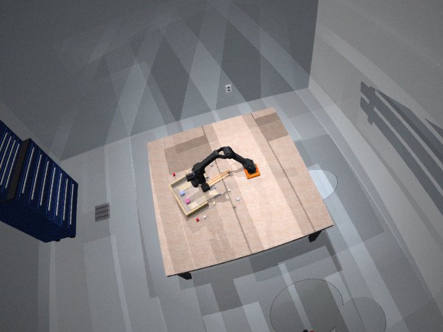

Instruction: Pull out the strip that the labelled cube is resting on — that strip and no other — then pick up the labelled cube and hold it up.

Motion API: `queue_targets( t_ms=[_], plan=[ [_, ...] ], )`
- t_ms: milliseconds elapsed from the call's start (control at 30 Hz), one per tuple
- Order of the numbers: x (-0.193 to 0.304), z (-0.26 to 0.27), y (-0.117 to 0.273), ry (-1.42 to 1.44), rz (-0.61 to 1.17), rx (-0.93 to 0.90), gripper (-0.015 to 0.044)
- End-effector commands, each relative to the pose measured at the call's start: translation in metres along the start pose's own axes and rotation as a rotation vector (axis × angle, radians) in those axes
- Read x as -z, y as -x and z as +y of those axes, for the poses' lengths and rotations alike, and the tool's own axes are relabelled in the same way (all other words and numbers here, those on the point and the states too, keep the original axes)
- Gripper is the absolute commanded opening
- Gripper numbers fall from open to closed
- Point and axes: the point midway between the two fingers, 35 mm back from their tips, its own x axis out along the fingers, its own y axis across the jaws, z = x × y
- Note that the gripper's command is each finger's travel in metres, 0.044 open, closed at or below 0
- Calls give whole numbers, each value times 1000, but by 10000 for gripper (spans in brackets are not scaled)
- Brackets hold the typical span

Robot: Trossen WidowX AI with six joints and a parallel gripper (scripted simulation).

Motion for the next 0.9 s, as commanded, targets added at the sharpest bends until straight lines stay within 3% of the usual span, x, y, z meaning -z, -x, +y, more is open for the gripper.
queue_targets(
  t_ms=[0, 400, 867],
  plan=[
    [10, 2, 10, 0, 0, 1, 0],
    [55, 10, 40, 0, 3, 5, 0],
    [91, 16, 42, 0, 5, 5, 0]
  ],
)
